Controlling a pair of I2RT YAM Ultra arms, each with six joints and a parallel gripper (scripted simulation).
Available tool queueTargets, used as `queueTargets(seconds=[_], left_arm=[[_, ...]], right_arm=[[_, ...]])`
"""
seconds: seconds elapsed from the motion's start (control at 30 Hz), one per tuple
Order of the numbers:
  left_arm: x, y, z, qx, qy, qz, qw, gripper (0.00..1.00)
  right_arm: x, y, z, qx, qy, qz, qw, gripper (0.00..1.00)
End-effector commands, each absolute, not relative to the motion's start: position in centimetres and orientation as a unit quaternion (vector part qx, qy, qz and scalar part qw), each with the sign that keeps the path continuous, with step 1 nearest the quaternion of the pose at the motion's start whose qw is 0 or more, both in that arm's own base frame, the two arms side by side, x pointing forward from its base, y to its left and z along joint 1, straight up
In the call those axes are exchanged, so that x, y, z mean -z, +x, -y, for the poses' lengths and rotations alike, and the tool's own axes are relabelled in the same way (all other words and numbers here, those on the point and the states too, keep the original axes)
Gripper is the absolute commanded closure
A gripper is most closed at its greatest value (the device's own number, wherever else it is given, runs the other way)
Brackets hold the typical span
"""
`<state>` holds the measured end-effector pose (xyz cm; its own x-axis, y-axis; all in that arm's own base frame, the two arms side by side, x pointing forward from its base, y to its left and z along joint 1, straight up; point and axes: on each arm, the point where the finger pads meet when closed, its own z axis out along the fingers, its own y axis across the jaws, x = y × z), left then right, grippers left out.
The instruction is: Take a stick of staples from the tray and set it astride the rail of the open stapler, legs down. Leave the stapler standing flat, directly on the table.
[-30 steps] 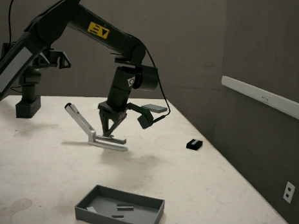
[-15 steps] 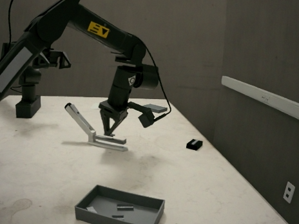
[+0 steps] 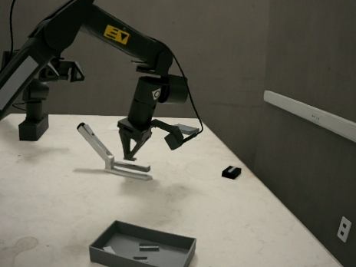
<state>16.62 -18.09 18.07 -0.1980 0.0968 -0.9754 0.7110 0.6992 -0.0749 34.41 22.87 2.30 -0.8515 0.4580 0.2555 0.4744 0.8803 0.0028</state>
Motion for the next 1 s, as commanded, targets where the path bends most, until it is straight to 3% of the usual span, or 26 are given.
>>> queueTargets(seconds=[0.0,0.97], left_arm=[[-17.9,16.5,17.8,0.267,0.277,-0.728,0.567,0.0],[-17.9,16.5,17.8,0.267,0.277,-0.728,0.567,0.0]], right_arm=[[-2.6,34.6,-22.9,0.036,-0.243,0.962,0.121,0.95],[-0.8,34.5,-22.7,0.033,-0.248,0.96,0.128,0.95]])
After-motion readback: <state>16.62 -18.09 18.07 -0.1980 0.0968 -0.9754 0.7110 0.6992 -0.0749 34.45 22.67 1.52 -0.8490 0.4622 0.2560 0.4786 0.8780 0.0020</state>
